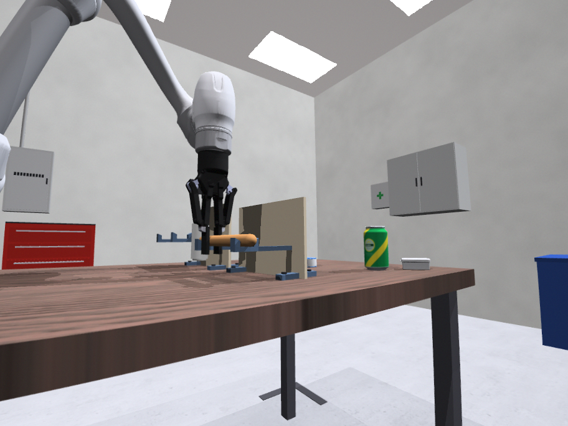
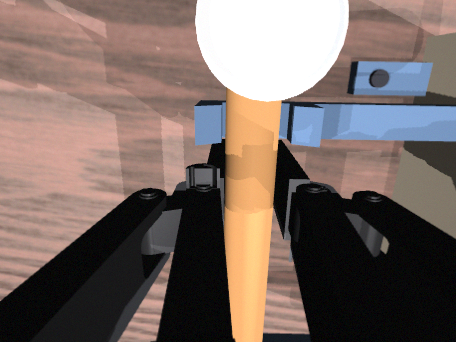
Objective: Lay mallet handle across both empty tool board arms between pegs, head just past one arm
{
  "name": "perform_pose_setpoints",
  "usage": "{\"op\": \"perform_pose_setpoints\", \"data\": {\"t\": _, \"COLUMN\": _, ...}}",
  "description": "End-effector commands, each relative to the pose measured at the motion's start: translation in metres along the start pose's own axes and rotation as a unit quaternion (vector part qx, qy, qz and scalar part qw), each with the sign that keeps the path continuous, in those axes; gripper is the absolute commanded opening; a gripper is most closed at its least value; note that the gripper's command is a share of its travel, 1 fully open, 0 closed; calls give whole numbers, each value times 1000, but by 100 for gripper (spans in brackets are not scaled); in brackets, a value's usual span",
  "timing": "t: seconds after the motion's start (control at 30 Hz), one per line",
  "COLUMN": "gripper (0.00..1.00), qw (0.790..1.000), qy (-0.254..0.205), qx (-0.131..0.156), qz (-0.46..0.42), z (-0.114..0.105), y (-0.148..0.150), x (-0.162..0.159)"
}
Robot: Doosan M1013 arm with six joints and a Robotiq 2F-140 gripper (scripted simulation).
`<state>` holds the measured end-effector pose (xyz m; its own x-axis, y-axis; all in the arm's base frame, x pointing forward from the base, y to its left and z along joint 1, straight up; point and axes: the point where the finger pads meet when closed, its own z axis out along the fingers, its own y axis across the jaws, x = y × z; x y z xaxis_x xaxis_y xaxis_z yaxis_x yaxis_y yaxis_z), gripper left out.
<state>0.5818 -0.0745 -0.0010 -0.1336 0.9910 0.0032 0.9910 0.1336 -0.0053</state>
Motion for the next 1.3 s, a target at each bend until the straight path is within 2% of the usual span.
{"op": "perform_pose_setpoints", "data": {"t": 0.0, "gripper": 10, "qw": 1000, "qy": 0, "qx": -1, "qz": 0, "z": -1, "y": 0, "x": 0}}
{"op": "perform_pose_setpoints", "data": {"t": 0.33, "gripper": 10, "qw": 1000, "qy": 0, "qx": -1, "qz": 0, "z": -2, "y": 0, "x": 0}}
{"op": "perform_pose_setpoints", "data": {"t": 0.37, "gripper": 10, "qw": 1000, "qy": 0, "qx": -1, "qz": 0, "z": -8, "y": 1, "x": 0}}
{"op": "perform_pose_setpoints", "data": {"t": 0.47, "gripper": 10, "qw": 1000, "qy": 0, "qx": -1, "qz": 0, "z": -49, "y": 1, "x": 0}}
{"op": "perform_pose_setpoints", "data": {"t": 0.6, "gripper": 10, "qw": 1000, "qy": 0, "qx": -1, "qz": 0, "z": -83, "y": 1, "x": 0}}
{"op": "perform_pose_setpoints", "data": {"t": 0.67, "gripper": 10, "qw": 1000, "qy": 0, "qx": -1, "qz": 0, "z": -83, "y": 1, "x": 0}}
{"op": "perform_pose_setpoints", "data": {"t": 0.73, "gripper": 10, "qw": 1000, "qy": 0, "qx": -1, "qz": 0, "z": -99, "y": 0, "x": 0}}
{"op": "perform_pose_setpoints", "data": {"t": 0.83, "gripper": 10, "qw": 1000, "qy": 0, "qx": -1, "qz": 0, "z": -100, "y": 1, "x": 3}}
{"op": "perform_pose_setpoints", "data": {"t": 0.93, "gripper": 10, "qw": 1000, "qy": 0, "qx": -1, "qz": 0, "z": -102, "y": 11, "x": 41}}
{"op": "perform_pose_setpoints", "data": {"t": 1.17, "gripper": 10, "qw": 1000, "qy": 0, "qx": -1, "qz": 0, "z": -106, "y": 20, "x": 98}}
{"op": "perform_pose_setpoints", "data": {"t": 1.23, "gripper": 10, "qw": 1000, "qy": 0, "qx": -1, "qz": 0, "z": -106, "y": 20, "x": 98}}
{"op": "perform_pose_setpoints", "data": {"t": 1.27, "gripper": 10, "qw": 1000, "qy": 0, "qx": -1, "qz": 0, "z": -108, "y": 23, "x": 124}}
